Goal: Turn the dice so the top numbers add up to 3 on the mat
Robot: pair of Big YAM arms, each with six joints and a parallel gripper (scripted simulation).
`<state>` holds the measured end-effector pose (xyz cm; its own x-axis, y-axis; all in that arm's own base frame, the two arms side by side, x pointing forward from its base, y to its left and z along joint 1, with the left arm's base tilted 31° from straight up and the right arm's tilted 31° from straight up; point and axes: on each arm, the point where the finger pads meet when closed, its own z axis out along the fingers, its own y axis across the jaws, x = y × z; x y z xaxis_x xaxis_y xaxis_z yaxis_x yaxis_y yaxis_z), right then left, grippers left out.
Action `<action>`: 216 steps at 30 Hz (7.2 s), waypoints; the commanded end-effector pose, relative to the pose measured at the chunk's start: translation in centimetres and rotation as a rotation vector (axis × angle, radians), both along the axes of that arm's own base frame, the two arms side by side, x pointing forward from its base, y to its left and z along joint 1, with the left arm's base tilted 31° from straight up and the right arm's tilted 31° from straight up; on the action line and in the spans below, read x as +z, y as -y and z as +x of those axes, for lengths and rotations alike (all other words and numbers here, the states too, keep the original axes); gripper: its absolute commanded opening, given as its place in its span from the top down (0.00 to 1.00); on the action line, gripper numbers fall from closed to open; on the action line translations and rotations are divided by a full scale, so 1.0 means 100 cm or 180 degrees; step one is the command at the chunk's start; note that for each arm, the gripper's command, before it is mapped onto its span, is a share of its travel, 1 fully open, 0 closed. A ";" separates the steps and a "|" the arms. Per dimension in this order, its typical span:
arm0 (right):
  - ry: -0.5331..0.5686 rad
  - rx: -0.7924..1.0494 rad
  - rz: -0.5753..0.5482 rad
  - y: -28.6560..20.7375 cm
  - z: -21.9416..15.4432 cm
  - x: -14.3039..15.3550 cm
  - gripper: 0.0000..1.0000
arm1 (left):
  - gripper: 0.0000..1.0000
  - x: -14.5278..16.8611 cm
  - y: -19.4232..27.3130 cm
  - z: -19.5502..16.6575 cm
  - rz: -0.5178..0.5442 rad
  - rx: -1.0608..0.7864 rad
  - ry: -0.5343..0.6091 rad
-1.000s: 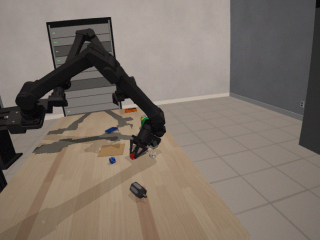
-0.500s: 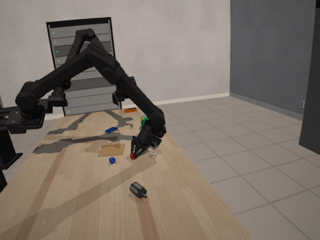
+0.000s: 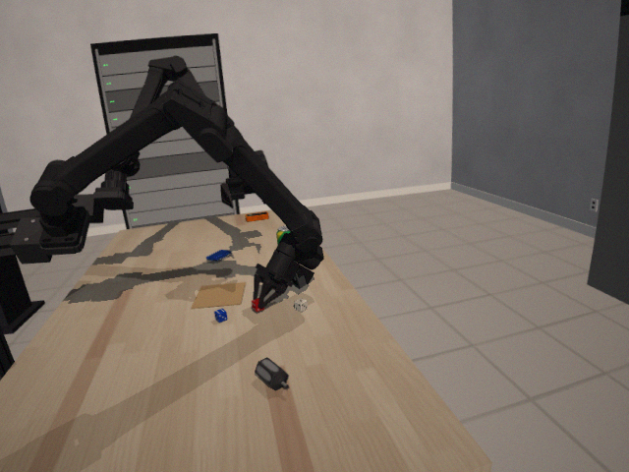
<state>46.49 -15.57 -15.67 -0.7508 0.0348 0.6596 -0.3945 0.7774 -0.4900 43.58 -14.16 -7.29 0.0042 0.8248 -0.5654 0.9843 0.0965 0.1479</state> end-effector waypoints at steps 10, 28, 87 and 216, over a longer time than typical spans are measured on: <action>0.0177 0.0206 0.0220 -0.094 -0.010 0.014 0.81 | 0.00 0.011 -0.006 -0.001 0.0011 -0.0084 0.0093; 0.1328 0.0718 0.1599 -0.134 0.028 -0.038 0.81 | 0.00 0.017 -0.052 -0.030 0.0005 0.0017 0.0141; 0.2853 0.3299 0.2863 -0.147 -0.064 -0.082 0.81 | 0.00 0.026 -0.130 -0.117 -0.0018 0.0426 0.0214; 0.1401 0.1606 0.0986 0.030 0.119 0.014 0.54 | 0.00 0.068 0.049 0.116 0.0082 -0.0853 -0.0061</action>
